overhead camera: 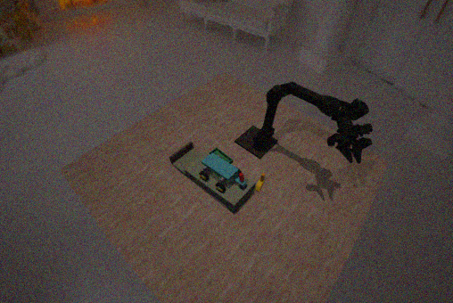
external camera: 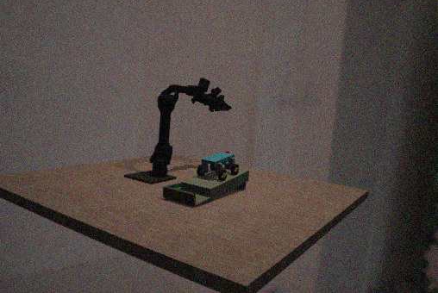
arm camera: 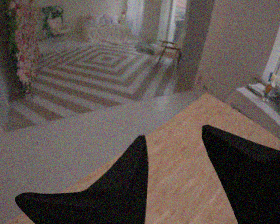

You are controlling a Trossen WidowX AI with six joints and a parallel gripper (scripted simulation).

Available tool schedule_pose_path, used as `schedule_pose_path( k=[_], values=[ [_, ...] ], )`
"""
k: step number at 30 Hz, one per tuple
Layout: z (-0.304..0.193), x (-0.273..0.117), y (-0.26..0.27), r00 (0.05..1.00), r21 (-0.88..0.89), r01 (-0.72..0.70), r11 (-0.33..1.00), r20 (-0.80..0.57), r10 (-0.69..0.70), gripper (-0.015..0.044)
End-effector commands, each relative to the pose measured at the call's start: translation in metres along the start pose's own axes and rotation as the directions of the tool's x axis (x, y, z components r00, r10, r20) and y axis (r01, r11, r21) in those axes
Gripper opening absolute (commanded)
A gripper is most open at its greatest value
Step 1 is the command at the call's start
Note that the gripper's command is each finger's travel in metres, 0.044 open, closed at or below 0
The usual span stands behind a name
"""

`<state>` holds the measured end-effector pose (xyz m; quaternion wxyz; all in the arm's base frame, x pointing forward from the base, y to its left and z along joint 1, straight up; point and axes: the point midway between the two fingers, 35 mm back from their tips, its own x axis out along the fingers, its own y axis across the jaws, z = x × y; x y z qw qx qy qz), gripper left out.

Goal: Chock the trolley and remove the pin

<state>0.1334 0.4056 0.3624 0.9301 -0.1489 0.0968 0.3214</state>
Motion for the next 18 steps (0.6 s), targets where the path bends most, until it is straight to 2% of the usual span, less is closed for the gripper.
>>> schedule_pose_path(
  k=[1, 10, 18],
  values=[
    [-0.026, 0.018, -0.026, 0.995, 0.146, 0.026, 0.989, -0.103, -0.011, 0.019],
    [-0.099, 0.043, -0.089, 0.925, 0.472, 0.235, 0.85, -0.377, -0.046, 0.019],
    [-0.166, 0.037, -0.143, 0.786, 0.645, 0.538, 0.543, -0.617, -0.046, 0.019]
  ],
)
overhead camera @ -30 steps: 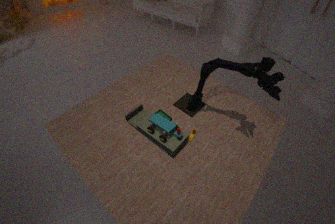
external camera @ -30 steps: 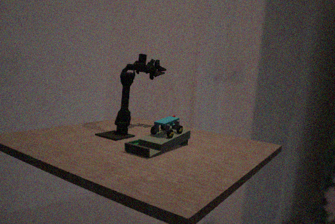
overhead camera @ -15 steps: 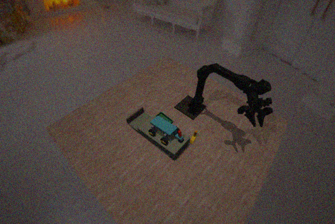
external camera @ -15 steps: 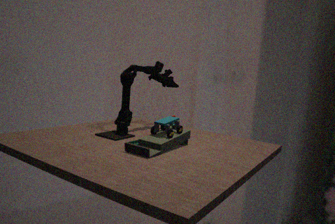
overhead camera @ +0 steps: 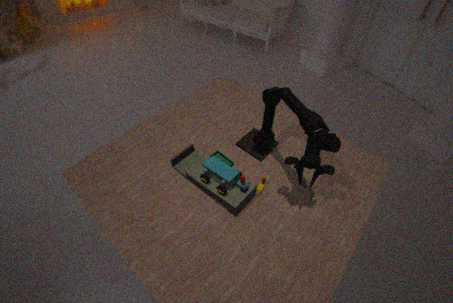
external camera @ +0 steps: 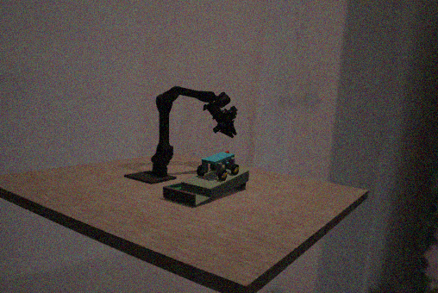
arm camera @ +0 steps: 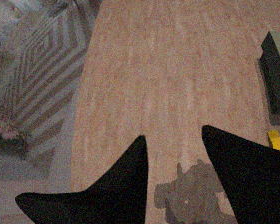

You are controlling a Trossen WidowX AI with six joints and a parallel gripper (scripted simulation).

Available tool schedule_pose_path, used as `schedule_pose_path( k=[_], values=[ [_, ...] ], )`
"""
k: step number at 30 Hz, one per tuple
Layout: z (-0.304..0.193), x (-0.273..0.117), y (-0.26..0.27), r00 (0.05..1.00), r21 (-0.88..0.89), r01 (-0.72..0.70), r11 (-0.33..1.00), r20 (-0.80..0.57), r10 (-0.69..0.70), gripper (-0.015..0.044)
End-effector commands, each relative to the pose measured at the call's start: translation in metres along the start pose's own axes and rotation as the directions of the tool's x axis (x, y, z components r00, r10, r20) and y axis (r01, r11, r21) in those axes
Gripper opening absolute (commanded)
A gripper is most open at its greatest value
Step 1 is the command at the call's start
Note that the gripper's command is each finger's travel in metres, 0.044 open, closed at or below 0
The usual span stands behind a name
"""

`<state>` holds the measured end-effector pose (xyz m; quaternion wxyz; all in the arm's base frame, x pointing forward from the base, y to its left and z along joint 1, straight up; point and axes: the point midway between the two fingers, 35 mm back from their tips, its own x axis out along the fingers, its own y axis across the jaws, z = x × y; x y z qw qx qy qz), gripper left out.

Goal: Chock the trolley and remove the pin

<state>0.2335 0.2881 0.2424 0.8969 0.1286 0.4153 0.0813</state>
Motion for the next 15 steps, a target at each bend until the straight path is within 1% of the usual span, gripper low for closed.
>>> schedule_pose_path(
  k=[1, 5, 8, 11, 15],
  values=[
    [-0.004, 0.01, -0.038, 0.991, 0.215, 0.106, 0.971, -0.099, -0.086, 0.019],
    [-0.011, 0.016, -0.078, 0.963, 0.424, 0.247, 0.871, -0.21, -0.171, 0.019],
    [-0.018, 0.017, -0.106, 0.928, 0.56, 0.359, 0.747, -0.298, -0.223, 0.019],
    [-0.027, 0.014, -0.132, 0.884, 0.669, 0.464, 0.58, -0.387, -0.261, 0.019],
    [-0.041, 0.007, -0.163, 0.813, 0.756, 0.579, 0.304, -0.506, -0.289, 0.019]
  ],
)
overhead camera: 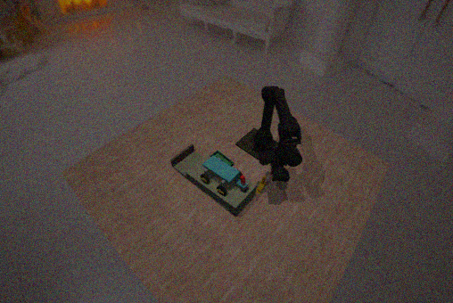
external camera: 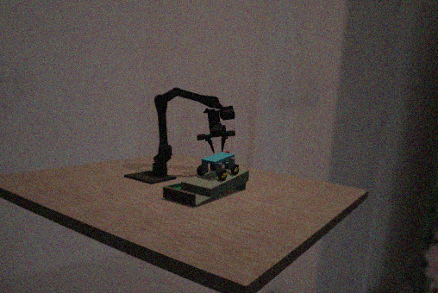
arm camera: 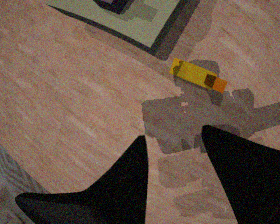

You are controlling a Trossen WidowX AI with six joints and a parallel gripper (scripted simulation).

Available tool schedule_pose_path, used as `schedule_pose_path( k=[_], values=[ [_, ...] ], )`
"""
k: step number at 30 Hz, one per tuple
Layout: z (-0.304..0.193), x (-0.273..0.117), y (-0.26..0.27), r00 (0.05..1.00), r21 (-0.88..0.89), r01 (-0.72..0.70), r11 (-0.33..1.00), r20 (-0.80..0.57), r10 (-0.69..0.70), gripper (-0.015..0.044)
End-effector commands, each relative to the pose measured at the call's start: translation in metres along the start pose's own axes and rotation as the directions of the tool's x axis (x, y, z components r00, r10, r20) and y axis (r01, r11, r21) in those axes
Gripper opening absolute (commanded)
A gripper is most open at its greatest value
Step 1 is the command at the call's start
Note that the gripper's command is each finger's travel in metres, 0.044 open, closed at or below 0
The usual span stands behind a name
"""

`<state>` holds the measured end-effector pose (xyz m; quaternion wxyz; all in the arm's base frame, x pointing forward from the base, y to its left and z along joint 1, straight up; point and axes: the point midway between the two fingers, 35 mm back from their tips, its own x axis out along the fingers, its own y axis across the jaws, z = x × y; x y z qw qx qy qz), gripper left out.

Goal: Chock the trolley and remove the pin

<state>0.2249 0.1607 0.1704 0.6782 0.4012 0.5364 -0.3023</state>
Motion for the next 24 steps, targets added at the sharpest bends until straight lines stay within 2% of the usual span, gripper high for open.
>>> schedule_pose_path(
  k=[1, 3, 5, 13, 24],
  values=[
    [0.015, 0.005, -0.029, 0.991, 0.266, 0.132, 0.955, -0.058, -0.121, 0.019],
    [0.02, 0.007, -0.043, 0.98, 0.388, 0.197, 0.9, -0.09, -0.176, 0.019],
    [0.022, 0.007, -0.048, 0.975, 0.43, 0.221, 0.875, -0.103, -0.195, 0.019],
    [0.022, 0.008, -0.048, 0.975, 0.43, 0.221, 0.875, -0.103, -0.195, 0.019],
    [0.019, 0.041, -0.054, 0.975, 0.43, 0.221, 0.875, -0.102, -0.195, 0.019]
  ],
)
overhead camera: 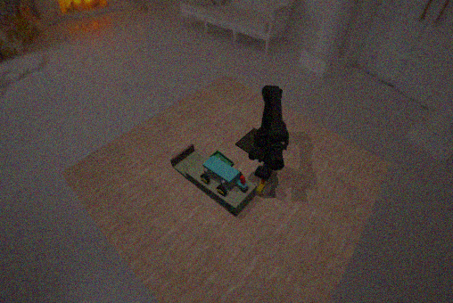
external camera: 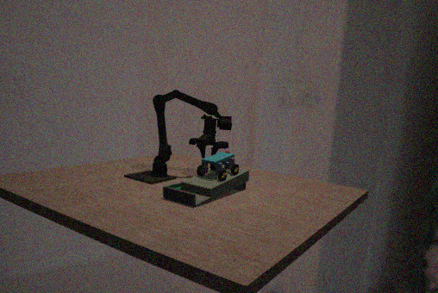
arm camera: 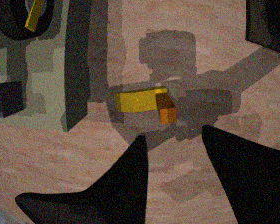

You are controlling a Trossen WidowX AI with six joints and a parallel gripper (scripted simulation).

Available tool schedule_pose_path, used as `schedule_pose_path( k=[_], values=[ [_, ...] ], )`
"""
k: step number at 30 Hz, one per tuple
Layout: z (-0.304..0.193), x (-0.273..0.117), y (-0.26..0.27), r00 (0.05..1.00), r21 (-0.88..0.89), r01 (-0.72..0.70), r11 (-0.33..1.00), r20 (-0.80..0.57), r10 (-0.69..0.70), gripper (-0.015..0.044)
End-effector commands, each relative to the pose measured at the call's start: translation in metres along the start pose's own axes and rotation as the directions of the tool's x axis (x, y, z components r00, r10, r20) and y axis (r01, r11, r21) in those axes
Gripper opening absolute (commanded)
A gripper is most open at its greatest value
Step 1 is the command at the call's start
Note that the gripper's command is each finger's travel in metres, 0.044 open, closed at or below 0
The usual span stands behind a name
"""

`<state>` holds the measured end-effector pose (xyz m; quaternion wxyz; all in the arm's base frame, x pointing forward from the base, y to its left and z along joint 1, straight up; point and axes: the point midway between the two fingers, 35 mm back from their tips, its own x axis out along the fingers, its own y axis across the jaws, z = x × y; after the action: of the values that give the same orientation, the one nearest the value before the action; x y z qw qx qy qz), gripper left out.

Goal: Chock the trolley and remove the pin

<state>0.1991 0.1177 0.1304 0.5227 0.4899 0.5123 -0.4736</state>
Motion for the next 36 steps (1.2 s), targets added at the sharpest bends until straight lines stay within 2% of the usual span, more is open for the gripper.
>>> schedule_pose_path(
  k=[1, 36],
  values=[
    [-0.001, 0.013, -0.001, 1.0, 0.007, 0.004, 1.0, -0.005, -0.004, 0.019],
    [-0.001, 0.055, -0.001, 1.0, 0.007, 0.004, 1.0, -0.005, -0.004, 0.019]
  ],
)
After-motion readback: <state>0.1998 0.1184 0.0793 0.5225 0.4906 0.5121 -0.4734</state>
